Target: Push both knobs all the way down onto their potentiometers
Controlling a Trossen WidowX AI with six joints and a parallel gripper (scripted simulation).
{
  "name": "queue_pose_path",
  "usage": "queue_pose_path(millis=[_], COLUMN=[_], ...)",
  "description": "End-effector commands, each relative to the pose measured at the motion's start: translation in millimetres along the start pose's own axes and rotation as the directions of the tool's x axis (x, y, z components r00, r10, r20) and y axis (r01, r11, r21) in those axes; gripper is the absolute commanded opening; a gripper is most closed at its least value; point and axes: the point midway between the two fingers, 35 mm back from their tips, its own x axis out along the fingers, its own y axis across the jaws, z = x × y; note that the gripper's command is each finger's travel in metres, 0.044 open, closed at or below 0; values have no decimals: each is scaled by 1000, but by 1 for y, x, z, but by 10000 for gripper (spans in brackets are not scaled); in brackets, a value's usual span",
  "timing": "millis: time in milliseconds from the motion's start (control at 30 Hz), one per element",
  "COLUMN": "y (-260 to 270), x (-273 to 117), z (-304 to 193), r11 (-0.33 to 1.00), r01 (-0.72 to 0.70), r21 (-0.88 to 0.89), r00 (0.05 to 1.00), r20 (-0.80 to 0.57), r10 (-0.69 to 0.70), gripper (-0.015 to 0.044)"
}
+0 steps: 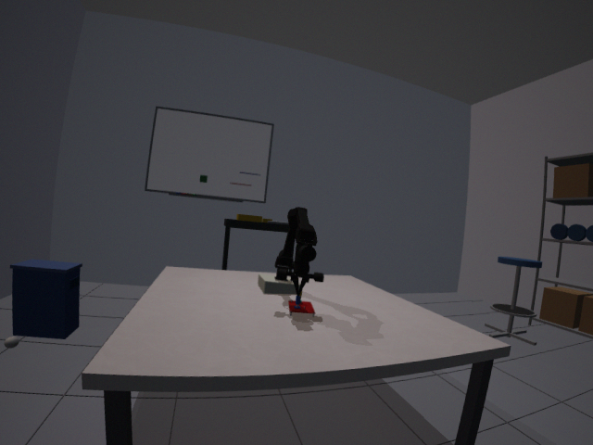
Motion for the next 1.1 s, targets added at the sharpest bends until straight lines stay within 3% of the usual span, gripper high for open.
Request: queue_pose_path(millis=[0, 1067], y=[-1, -1], x=[6, 10], z=[-1, -1], r11=[1000, 1000], r01=[3, 3], r21=[-2, -2], r00=[1000, 1000], r20=[2, 2], r10=[-3, -3], gripper=[0, 0])
